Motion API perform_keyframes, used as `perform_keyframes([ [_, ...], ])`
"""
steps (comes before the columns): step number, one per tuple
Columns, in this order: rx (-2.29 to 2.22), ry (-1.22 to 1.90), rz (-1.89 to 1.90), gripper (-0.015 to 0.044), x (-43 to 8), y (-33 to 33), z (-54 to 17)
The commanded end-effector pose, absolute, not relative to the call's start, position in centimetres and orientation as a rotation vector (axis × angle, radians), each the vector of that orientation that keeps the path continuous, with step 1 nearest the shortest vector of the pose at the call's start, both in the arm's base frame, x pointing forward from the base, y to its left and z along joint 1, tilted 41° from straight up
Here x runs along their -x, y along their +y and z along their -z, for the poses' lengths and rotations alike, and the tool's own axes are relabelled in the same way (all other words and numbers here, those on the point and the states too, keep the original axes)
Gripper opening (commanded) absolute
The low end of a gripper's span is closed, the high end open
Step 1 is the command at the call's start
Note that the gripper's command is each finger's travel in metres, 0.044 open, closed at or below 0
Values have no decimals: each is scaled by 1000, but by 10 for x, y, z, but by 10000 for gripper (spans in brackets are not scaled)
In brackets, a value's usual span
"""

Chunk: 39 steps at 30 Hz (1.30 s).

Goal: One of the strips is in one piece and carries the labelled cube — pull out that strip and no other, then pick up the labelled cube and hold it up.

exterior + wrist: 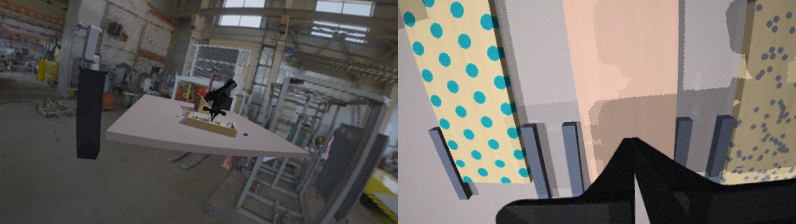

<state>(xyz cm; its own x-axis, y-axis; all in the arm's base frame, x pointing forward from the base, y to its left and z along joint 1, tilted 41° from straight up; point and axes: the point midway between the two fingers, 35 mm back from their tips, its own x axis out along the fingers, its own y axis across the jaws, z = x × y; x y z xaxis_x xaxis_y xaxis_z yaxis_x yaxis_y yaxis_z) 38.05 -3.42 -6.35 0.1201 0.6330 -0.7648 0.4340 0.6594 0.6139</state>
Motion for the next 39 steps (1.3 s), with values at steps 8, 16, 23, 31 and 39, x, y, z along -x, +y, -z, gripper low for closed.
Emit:
perform_keyframes([
  [8,-935,1507,-183,0,-381,-33,64],
  [16,-935,1507,-183,0,-381,-32,65],
  [23,-935,1507,-183,0,-381,-32,65],
  [31,-935,1508,-183,0,-371,-27,63],
  [39,-936,1509,-183,0,-360,-22,61],
])
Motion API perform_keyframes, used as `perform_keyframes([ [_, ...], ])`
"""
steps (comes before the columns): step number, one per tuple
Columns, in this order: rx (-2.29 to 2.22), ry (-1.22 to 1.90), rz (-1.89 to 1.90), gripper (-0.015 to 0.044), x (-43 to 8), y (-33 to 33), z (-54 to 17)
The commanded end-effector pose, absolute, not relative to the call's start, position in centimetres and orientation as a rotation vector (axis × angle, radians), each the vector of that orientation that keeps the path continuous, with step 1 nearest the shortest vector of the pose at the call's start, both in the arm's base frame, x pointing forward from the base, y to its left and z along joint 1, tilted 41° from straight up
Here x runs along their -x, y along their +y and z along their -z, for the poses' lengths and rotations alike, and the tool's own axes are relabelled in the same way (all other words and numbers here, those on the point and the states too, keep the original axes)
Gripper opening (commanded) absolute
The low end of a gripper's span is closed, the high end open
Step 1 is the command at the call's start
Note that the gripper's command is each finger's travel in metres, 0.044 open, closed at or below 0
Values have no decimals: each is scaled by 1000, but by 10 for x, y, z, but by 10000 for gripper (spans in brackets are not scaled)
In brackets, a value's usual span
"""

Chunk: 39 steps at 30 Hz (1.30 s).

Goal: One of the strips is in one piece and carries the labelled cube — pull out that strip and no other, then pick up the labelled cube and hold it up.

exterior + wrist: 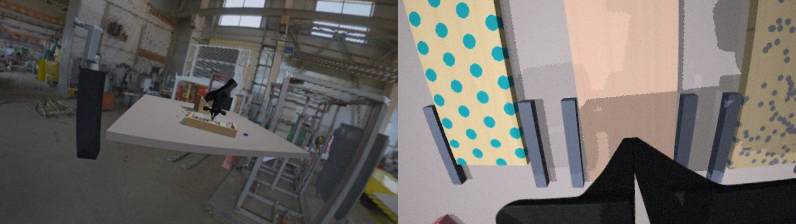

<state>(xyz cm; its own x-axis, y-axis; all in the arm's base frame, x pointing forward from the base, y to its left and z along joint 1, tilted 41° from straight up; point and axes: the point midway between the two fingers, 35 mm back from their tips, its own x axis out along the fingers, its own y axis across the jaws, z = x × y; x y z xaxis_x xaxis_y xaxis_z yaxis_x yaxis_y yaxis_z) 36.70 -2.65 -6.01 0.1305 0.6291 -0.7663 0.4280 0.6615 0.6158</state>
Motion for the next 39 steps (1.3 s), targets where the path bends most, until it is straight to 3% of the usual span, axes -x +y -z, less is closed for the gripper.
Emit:
perform_keyframes([
  [1,-936,1509,-183,0,-358,-21,61],
  [39,-938,1513,-183,0,-308,5,50],
])
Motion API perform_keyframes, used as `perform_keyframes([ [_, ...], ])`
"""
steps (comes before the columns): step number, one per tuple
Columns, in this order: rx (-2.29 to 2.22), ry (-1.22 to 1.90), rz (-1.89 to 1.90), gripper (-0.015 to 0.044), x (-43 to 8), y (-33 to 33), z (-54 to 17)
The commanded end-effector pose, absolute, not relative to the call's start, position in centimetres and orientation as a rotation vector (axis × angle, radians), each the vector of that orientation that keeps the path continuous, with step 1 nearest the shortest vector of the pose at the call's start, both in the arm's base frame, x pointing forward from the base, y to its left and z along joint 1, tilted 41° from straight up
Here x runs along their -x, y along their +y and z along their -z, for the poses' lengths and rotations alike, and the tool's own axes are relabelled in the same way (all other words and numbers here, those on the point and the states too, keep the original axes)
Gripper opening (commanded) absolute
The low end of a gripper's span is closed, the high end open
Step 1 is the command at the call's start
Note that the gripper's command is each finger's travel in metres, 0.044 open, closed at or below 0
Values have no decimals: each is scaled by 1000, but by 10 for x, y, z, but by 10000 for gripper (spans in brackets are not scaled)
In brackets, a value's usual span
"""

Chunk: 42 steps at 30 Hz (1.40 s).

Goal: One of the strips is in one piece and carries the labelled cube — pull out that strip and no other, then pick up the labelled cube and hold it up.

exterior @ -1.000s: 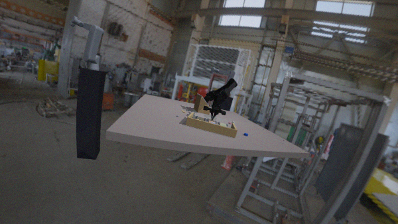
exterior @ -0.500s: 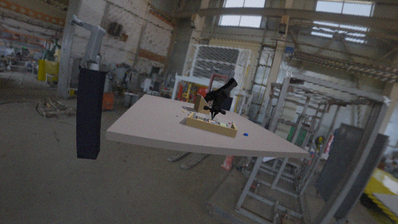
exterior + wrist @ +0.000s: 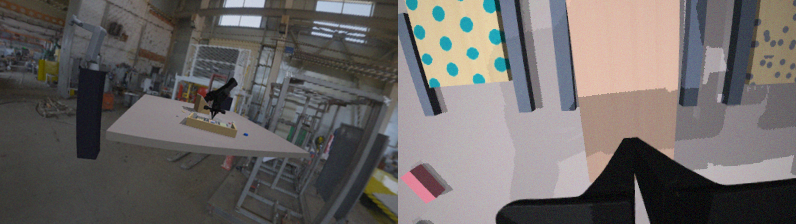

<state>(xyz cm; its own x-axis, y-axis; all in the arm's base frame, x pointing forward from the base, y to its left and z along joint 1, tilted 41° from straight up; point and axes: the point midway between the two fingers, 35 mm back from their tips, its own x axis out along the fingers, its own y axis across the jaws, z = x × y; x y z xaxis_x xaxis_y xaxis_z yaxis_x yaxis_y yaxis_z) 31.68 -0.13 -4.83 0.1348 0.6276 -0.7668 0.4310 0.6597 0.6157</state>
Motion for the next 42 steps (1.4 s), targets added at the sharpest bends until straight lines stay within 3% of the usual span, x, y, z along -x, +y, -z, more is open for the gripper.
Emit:
perform_keyframes([
  [1,-938,1513,-183,0,-306,6,49],
  [42,-941,1516,-182,0,-252,34,35],
])
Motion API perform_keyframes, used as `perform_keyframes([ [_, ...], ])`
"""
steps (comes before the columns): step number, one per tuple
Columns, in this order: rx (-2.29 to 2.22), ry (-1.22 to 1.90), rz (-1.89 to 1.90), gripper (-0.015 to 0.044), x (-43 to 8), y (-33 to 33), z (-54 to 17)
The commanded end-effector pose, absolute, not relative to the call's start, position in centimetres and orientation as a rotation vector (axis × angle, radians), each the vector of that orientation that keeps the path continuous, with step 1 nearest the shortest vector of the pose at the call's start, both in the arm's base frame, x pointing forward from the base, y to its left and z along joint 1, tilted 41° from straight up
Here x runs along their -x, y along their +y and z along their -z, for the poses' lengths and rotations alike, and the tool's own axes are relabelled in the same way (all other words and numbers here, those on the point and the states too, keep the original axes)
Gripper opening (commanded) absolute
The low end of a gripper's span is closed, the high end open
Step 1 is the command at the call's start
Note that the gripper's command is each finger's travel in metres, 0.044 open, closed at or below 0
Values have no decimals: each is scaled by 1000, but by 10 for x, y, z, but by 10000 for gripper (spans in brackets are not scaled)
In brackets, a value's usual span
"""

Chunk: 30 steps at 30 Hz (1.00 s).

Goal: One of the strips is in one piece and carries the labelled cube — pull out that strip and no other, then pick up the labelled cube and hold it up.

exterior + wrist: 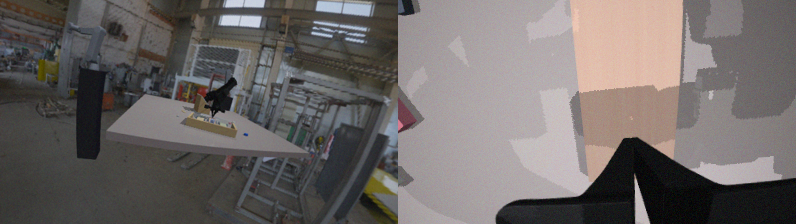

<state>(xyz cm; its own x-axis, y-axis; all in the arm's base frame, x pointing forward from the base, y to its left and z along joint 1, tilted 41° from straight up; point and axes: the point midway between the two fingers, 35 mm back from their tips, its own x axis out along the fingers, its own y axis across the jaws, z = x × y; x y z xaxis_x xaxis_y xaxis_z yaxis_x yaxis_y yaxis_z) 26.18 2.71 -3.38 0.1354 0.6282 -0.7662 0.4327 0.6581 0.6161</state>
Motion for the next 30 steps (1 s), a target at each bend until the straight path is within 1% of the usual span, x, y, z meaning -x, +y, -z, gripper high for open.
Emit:
perform_keyframes([
  [1,-941,1516,-182,0,-250,34,35],
  [23,-942,1518,-182,0,-222,49,28],
  [30,-942,1518,-182,0,-221,49,27],
])
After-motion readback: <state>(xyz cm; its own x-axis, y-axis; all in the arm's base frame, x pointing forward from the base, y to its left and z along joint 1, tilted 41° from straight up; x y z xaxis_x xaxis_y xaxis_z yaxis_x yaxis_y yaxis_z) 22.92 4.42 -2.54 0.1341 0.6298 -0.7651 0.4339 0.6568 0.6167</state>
